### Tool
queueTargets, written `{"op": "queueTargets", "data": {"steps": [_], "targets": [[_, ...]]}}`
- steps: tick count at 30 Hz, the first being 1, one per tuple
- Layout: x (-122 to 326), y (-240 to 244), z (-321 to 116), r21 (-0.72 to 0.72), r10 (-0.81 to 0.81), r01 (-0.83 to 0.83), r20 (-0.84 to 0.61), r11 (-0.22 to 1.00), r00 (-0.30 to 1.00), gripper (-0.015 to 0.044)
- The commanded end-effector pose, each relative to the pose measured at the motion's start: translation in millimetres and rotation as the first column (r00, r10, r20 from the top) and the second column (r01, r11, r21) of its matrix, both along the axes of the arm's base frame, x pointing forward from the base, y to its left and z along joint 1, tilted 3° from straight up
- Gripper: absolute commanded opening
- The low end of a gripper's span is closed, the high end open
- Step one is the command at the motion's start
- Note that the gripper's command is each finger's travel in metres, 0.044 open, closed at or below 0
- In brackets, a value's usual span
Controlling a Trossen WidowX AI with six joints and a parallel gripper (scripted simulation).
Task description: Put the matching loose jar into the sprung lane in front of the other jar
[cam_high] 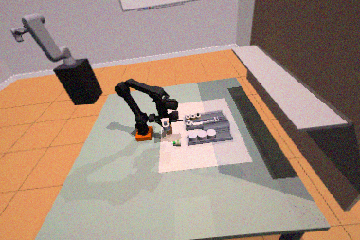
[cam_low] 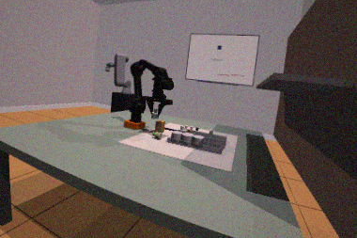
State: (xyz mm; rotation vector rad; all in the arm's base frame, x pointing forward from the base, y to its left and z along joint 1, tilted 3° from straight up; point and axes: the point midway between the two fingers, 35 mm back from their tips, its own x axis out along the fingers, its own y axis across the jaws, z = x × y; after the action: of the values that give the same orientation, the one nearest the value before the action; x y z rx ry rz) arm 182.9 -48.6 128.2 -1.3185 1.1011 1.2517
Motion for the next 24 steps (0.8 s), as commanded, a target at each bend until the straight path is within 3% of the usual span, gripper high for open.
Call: {"op": "queueTargets", "data": {"steps": [1, 12, 24], "targets": [[-1, 0, 8, 0.003, 0.000, 0.000, 0.003, 1.000, 1.000, 0.0000], [19, 12, 3, 0.021, -0.273, 0.273, -0.002, 0.962, 0.962, 0.0000], [41, 28, -4, 0.040, -0.562, 0.562, -0.015, 0.826, 0.827, 0.0000]]}}
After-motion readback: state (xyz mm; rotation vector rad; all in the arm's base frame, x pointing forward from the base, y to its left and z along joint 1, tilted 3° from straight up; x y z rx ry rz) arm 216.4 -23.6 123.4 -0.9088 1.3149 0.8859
